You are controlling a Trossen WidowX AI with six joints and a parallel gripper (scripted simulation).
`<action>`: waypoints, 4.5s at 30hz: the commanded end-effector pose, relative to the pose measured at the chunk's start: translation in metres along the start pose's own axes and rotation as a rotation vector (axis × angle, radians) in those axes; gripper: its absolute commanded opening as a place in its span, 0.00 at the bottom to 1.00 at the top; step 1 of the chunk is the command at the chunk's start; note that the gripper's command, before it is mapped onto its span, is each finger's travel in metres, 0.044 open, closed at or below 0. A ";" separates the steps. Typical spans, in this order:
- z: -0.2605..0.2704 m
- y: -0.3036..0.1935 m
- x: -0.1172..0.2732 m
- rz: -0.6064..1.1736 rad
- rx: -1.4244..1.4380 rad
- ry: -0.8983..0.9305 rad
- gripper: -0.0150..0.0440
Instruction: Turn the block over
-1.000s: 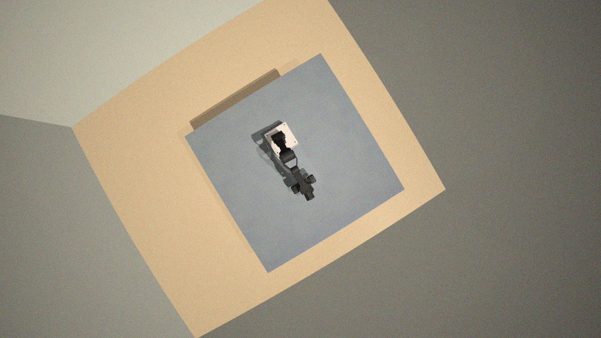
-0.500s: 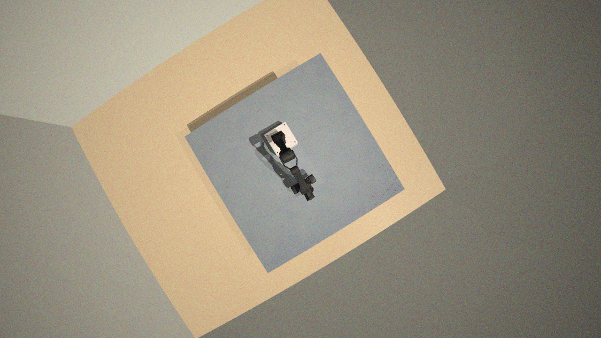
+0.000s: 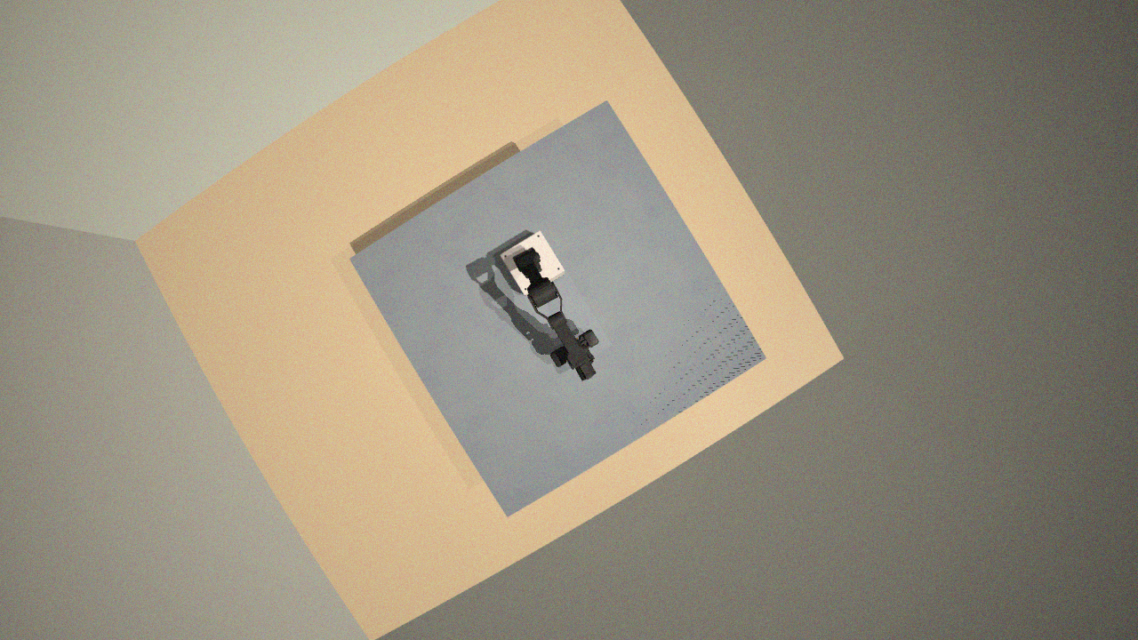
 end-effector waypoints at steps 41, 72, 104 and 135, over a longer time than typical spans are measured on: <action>-0.008 -0.045 -0.008 -0.579 0.004 0.093 0.25; -0.010 -0.051 -0.059 -0.913 0.009 0.143 0.25; -0.013 -0.078 -0.068 -1.160 0.020 0.176 0.25; -0.013 -0.078 -0.068 -1.160 0.020 0.176 1.00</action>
Point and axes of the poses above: the point midway between the two fingers, 35 mm back from their tips, its own x axis back along the fingers, its own z axis across the jaws, y = z × x, the point moved 8 cm from there along x, back along the fingers, and after that the axes turned 9 degrees about -x, right-handed, at the moved point
